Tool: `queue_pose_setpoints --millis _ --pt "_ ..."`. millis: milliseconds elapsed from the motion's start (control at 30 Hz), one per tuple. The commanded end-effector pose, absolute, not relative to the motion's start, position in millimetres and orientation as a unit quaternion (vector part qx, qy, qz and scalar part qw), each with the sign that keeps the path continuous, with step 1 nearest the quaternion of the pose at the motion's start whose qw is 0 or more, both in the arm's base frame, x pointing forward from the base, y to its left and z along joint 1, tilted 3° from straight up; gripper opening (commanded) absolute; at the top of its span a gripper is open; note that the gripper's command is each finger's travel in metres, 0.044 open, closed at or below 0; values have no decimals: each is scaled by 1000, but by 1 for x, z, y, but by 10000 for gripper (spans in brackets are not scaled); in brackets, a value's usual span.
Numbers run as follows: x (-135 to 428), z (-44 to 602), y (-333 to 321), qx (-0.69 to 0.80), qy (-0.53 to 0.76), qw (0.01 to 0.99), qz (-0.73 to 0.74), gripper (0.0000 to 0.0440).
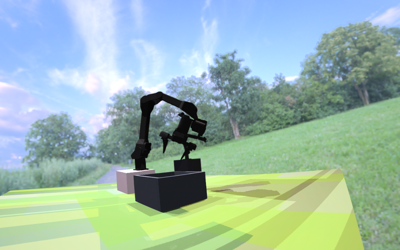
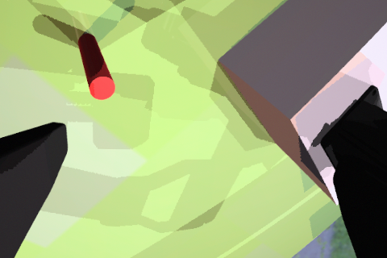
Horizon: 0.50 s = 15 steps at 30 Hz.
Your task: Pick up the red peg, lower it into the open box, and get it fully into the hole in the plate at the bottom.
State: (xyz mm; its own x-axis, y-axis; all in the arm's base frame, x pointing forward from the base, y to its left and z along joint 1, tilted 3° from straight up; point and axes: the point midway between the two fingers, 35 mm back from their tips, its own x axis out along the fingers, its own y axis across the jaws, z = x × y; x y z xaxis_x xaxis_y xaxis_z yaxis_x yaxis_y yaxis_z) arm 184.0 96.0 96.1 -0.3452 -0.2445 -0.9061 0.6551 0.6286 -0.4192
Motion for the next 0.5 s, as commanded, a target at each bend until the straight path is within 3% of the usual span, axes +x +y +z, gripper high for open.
queue_pose_setpoints --millis 0,467 --pt "181 89 101 138 712 556 -406 440" --pt "184 48 113 128 704 585 -381 440"
